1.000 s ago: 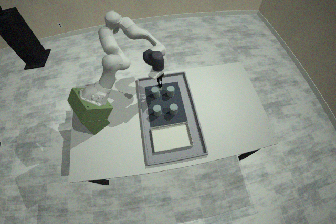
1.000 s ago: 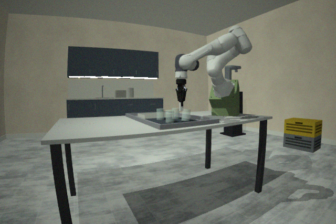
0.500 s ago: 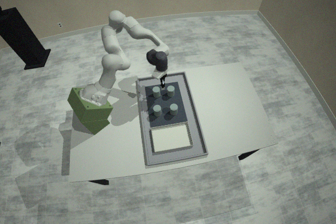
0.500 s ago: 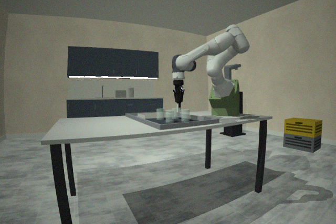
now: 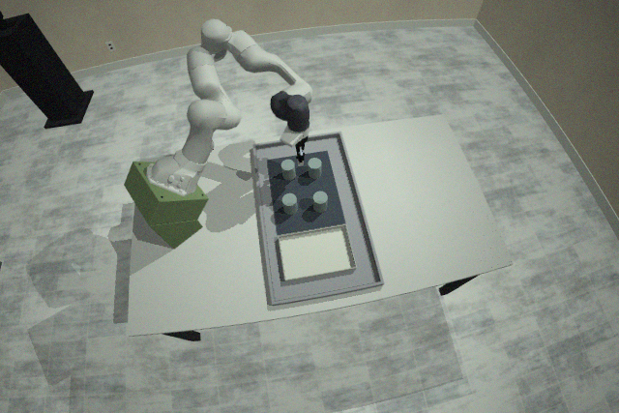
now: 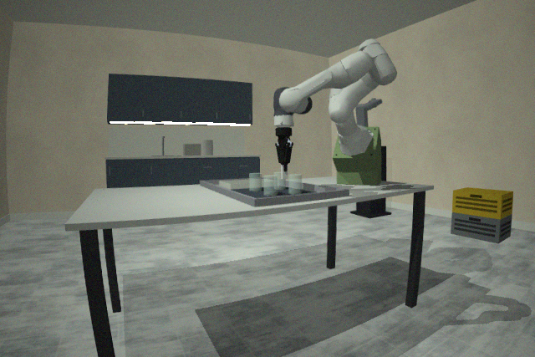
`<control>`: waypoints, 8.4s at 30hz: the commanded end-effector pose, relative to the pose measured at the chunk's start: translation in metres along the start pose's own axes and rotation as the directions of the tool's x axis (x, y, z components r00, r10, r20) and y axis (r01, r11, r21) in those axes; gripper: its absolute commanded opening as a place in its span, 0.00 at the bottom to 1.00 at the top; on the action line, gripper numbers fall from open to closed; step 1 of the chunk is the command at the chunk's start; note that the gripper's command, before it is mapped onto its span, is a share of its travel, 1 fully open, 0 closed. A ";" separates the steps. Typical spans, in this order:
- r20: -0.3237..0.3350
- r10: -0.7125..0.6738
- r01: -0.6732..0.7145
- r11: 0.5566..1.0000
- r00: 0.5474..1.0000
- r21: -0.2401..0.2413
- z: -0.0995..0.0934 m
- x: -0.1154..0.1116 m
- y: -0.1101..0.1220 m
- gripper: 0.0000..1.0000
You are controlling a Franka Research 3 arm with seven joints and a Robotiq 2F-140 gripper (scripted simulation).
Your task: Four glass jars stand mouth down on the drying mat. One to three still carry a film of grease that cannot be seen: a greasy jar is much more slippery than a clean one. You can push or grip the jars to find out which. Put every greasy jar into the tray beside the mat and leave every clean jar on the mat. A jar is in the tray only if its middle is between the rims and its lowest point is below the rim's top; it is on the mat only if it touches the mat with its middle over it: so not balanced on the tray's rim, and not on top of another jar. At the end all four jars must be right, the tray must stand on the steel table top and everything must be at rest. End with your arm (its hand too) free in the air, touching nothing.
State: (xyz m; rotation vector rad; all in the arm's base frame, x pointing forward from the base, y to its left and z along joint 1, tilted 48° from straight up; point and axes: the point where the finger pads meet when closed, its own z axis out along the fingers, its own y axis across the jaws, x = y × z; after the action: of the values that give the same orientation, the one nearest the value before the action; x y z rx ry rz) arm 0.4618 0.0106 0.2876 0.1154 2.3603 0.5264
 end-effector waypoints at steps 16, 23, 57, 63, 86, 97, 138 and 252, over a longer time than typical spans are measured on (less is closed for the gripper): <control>0.004 -0.002 0.002 1.000 1.000 0.003 0.000 -0.002 -0.001 0.00; 0.004 -0.002 0.002 1.000 1.000 0.003 0.000 -0.002 -0.001 0.00; 0.004 -0.002 0.002 1.000 1.000 0.003 0.000 -0.002 -0.001 1.00; 0.004 -0.002 0.002 1.000 1.000 0.003 0.000 -0.002 -0.001 1.00; 0.004 -0.002 0.002 1.000 1.000 0.003 -0.076 -0.033 -0.008 1.00; 0.004 -0.002 0.002 1.000 1.000 0.003 -0.052 -0.064 -0.015 1.00; 0.004 -0.002 0.002 1.000 1.000 0.003 0.025 -0.064 -0.015 1.00; 0.004 -0.002 0.002 1.000 1.000 0.003 0.041 -0.065 -0.015 0.45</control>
State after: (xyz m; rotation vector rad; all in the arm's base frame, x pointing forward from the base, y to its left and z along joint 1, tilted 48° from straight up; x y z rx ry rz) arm 0.5370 -0.0030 0.2938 0.1168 2.3606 0.5256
